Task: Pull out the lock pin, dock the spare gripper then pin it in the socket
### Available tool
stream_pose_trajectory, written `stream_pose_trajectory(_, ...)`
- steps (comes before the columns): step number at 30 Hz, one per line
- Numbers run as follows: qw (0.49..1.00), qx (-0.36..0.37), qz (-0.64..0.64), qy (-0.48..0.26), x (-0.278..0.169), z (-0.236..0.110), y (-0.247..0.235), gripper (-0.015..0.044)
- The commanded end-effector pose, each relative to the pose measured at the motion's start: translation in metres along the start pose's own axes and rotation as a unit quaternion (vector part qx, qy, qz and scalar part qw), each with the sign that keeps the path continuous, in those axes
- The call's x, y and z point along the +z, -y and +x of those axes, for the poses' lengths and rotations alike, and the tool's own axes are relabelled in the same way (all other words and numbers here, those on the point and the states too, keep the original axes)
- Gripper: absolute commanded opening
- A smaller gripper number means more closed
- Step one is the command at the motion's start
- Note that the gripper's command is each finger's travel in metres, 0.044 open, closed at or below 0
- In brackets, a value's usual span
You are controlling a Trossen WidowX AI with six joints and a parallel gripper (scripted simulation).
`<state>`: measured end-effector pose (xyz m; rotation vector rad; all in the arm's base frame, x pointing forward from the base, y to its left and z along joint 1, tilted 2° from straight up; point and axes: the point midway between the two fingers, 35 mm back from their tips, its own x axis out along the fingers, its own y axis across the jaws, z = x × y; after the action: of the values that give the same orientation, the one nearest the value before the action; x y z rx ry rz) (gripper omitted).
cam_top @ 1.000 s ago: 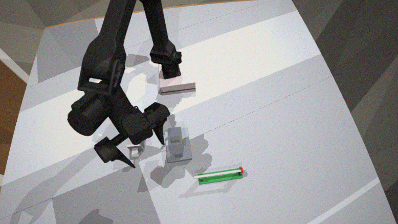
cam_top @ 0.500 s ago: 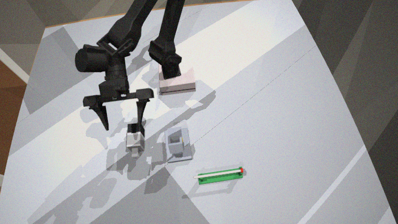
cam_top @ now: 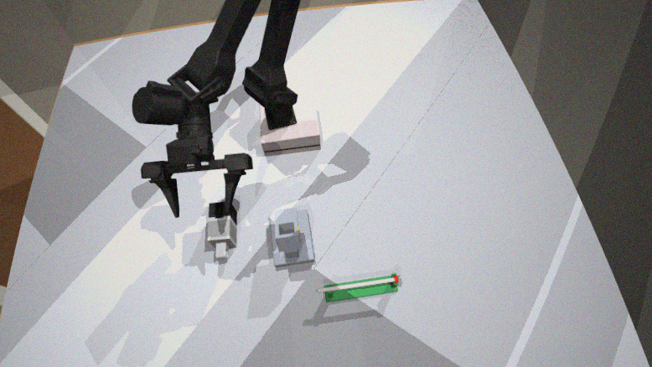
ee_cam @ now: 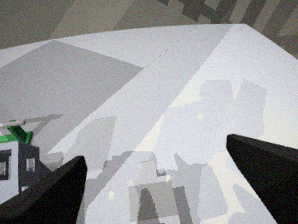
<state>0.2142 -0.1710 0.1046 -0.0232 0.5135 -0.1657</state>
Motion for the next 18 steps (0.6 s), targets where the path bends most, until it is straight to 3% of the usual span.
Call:
stream_pose_trajectory(1,1.0,0.004,0.009,-0.006,-0.023,0.01,-0.003,0.044)
stream_pose_trajectory(18,1.0,0.004,0.009,-0.007,-0.059,0.024,-0.005,0.044)
